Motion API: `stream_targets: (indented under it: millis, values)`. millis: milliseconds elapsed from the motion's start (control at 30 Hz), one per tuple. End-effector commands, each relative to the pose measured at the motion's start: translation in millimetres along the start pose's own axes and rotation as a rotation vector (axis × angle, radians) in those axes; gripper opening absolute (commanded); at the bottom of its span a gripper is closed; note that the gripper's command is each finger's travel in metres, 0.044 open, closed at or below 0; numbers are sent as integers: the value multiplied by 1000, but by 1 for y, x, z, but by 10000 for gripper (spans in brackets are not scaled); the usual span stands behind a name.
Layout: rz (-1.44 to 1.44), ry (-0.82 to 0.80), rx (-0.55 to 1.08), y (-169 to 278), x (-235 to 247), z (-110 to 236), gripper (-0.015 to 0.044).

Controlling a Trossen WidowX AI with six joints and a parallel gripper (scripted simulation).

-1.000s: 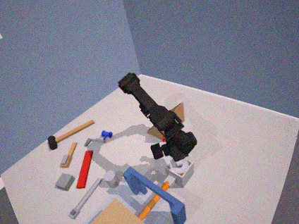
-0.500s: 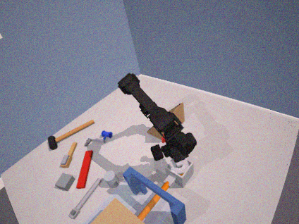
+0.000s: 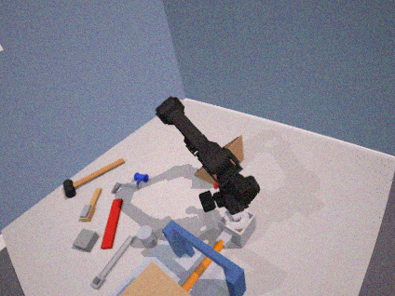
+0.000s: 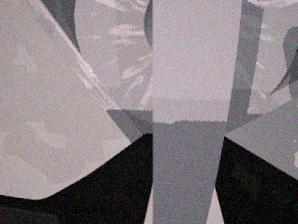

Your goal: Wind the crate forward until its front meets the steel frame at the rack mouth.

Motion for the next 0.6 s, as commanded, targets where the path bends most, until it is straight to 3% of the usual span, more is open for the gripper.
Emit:
stream_targets:
  millis: [0, 567]
  values:
    - [-16, -2, -1, 0, 1, -4, 0]
    - [12, 1, 0, 0, 0, -4, 0]
Point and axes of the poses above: the point midway between the two fingers, 35 mm back from their tips, its own z axis back along the fingers, its own x axis across the jaws, y = z × x, the point moved 6 cm from there along z, back along the fingers, and after that the axes turned 2 degrees about -z, right-handed, at the moved point
